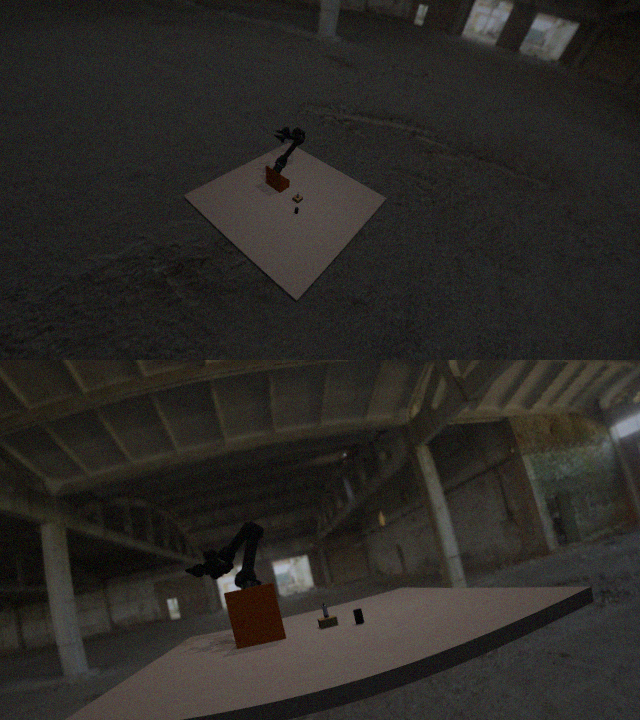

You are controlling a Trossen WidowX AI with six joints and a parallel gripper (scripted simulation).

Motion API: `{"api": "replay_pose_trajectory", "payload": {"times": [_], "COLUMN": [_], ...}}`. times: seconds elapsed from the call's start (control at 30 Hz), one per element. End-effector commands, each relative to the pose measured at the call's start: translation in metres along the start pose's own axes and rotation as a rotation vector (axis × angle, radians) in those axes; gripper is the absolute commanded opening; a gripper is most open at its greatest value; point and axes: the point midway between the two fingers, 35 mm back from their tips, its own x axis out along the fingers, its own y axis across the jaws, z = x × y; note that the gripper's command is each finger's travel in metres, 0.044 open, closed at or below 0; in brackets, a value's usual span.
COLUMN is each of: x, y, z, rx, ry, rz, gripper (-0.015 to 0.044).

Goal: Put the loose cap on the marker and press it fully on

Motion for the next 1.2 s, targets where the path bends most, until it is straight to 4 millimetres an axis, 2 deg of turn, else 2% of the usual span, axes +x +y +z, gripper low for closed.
{"api": "replay_pose_trajectory", "payload": {"times": [0.0,0.07,0.17,0.4,0.6,0.73,0.87,1.0,1.17], "x": [0.0,-0.004,-0.017,-0.078,-0.147,-0.197,-0.249,-0.299,-0.356], "y": [0.0,-0.004,-0.014,-0.03,-0.021,-0.002,0.026,0.065,0.125], "z": [-0.001,-0.009,-0.034,-0.111,-0.168,-0.199,-0.222,-0.238,-0.245], "rx": [0.004,0.038,0.148,0.485,0.779,0.972,1.162,1.349,1.577], "ry": [0.003,0.022,0.089,0.279,0.404,0.467,0.511,0.536,0.533], "rz": [-0.002,-0.016,-0.071,-0.276,-0.482,-0.635,-0.799,-0.976,-1.215], "gripper": [0.0374,0.0321,0.0249,0.0249,0.0249,0.0249,0.0249,0.0249,0.0249]}}
